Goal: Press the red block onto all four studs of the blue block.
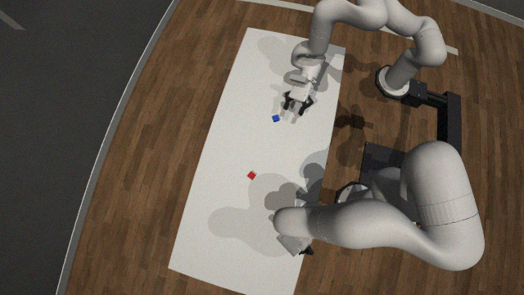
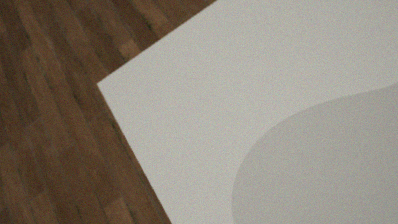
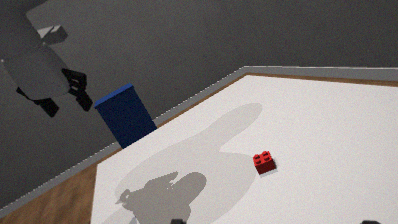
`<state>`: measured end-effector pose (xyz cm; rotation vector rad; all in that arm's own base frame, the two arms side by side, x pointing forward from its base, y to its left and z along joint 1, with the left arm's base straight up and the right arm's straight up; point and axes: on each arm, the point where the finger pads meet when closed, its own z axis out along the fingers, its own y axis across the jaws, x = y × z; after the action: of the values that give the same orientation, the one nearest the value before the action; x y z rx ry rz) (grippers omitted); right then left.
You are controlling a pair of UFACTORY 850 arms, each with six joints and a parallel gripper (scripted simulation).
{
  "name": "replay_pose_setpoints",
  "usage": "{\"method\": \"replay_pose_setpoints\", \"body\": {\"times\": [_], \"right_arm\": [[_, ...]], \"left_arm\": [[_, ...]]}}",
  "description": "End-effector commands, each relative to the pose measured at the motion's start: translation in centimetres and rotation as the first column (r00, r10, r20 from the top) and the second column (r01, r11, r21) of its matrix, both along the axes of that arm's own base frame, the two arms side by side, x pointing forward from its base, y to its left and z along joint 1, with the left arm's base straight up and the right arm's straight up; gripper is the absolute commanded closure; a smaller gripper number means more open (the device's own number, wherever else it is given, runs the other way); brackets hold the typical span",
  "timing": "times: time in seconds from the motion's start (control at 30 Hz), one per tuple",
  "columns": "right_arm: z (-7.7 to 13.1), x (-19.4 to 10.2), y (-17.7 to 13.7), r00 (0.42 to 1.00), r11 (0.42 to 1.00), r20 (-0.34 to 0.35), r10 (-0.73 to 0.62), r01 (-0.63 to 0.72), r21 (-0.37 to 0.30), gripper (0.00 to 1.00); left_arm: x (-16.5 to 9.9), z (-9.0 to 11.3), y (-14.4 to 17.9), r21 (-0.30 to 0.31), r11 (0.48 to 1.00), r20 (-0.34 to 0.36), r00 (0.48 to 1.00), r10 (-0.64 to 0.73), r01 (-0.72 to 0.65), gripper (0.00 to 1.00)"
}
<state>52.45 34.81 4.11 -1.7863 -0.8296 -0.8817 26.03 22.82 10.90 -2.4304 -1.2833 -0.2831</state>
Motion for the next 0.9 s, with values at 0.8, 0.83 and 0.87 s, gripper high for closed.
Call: {"method": "replay_pose_setpoints", "body": {"times": [0.8, 0.83, 0.87], "right_arm": [[0.16, 0.11, -0.25, 1.0, 1.0, -0.008, 0.0, 0.0, 0.0, 0.0], [0.28, 0.2, -0.39, 1.0, 1.0, -0.01, -0.001, 0.001, 0.002, 0.0], [0.43, 0.31, -0.56, 1.0, 1.0, -0.013, -0.002, 0.002, 0.003, 0.0]], "left_arm": [[0.07, 0.05, 0.04, 0.001, 1.0, 0.001, 1.0, 0.0, 0.0, 0.0], [0.07, 0.05, 0.04, 0.001, 1.0, 0.001, 1.0, 0.0, 0.0, 0.0], [0.07, 0.05, 0.04, 0.001, 1.0, 0.001, 1.0, 0.0, 0.0, 0.0]]}}
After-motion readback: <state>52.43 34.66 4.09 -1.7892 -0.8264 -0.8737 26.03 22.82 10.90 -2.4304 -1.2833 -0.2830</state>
